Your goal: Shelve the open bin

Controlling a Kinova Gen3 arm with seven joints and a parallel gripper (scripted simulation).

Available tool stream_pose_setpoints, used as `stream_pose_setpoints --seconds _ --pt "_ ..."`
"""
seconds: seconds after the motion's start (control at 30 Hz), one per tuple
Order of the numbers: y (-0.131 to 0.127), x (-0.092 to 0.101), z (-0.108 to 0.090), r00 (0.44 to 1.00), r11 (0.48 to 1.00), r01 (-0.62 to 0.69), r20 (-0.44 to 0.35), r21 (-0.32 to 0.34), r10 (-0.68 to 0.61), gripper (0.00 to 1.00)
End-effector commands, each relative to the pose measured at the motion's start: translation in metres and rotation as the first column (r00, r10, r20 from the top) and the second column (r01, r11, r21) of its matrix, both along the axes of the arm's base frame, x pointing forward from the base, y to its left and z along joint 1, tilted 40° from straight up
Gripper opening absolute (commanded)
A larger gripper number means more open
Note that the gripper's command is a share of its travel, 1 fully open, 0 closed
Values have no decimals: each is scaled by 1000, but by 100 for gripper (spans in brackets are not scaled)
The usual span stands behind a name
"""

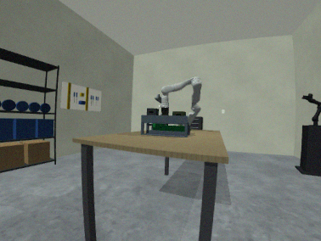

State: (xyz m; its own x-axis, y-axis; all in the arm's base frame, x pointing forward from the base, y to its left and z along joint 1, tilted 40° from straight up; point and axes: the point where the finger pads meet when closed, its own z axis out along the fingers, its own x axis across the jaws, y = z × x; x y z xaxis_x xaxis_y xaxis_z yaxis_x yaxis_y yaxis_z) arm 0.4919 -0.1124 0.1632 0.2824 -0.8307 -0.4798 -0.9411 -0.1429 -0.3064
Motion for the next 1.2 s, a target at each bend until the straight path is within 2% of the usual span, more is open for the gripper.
stream_pose_setpoints --seconds 0.0,1.17 --pt "2 4 2 1000 1000 0 -3 5 0 0" --pt "4 24 11 1000 1000 0 -3 5 0 0"
